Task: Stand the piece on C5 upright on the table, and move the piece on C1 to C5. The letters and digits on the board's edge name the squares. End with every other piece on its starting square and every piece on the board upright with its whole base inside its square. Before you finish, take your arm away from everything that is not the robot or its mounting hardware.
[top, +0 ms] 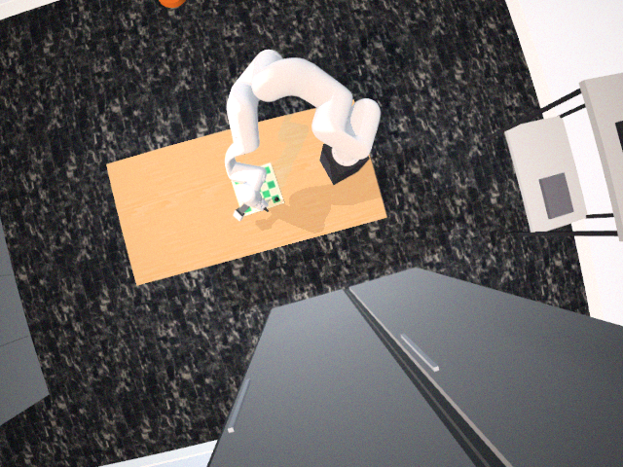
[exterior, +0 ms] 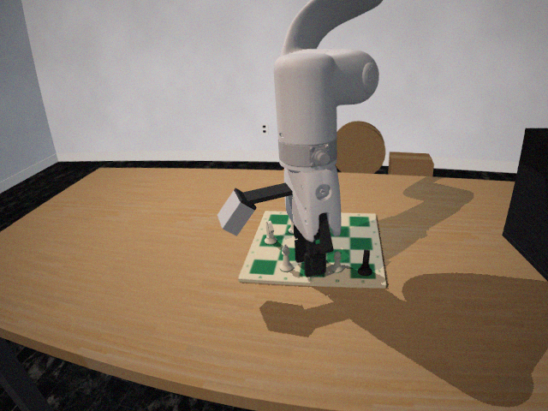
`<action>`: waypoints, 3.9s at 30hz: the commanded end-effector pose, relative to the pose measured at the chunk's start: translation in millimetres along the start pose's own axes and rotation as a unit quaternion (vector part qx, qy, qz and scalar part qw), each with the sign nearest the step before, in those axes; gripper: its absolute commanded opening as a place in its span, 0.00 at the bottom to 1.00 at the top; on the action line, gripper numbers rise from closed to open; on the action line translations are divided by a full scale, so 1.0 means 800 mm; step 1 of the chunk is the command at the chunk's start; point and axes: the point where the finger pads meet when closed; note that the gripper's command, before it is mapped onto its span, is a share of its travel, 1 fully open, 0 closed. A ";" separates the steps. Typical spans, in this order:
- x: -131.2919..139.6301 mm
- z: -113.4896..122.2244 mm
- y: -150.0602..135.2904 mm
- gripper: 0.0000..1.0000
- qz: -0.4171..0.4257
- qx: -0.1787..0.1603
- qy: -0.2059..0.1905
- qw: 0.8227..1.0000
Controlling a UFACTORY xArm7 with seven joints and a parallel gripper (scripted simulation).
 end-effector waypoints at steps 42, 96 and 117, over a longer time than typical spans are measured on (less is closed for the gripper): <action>-0.002 0.014 0.001 0.00 0.000 0.001 0.002 1.000; 0.109 0.127 0.155 0.00 0.157 0.001 0.002 0.988; 0.109 0.080 0.155 0.00 0.158 0.001 0.001 0.988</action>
Point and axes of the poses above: the point where the finger pads meet when closed, its own z axis back along the fingers, its own y axis across the jaws, x = y × z, and after that the axes turned 7 degrees about z, right-handed
